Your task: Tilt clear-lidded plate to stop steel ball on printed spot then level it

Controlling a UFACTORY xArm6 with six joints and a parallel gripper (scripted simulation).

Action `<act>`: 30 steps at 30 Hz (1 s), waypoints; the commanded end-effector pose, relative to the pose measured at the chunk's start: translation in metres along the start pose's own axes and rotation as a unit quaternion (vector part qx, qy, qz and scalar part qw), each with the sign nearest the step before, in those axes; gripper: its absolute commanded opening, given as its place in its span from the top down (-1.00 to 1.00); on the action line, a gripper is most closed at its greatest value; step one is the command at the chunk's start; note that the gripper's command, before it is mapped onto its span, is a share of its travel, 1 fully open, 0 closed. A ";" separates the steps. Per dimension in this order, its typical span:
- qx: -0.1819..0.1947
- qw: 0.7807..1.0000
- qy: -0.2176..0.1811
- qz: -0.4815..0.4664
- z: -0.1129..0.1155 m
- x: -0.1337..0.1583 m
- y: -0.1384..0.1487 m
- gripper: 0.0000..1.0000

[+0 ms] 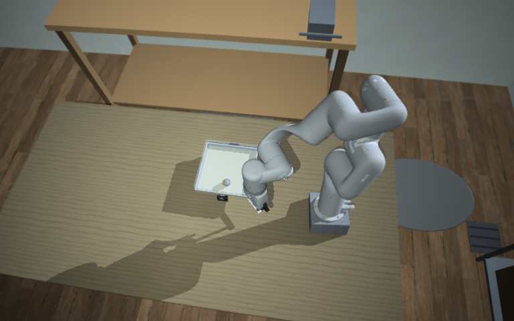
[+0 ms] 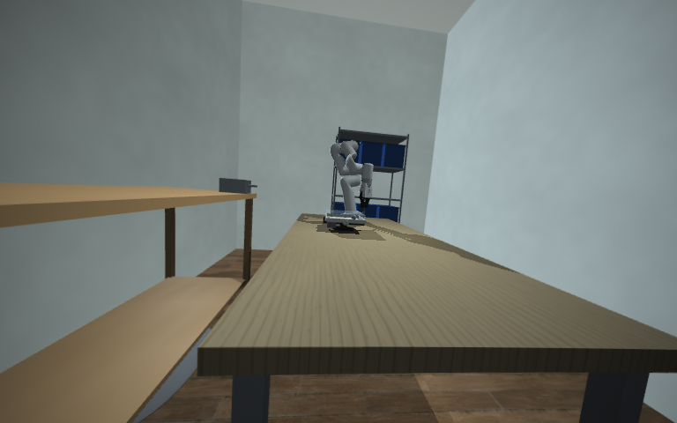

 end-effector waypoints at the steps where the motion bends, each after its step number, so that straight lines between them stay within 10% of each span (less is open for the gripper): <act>1: -0.001 1.000 -0.002 0.000 -0.001 0.001 0.000 1.00; 30: -0.001 1.000 -0.002 0.000 0.002 0.001 -0.001 1.00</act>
Point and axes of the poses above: the point where the finger pads meet when closed, its own z axis back along the fingers, its own y axis across the jaws, x = y × z, the point moved 3 cm from there along z, back along the fingers, and after that the axes turned 6 degrees about z, right-handed, at the moved point
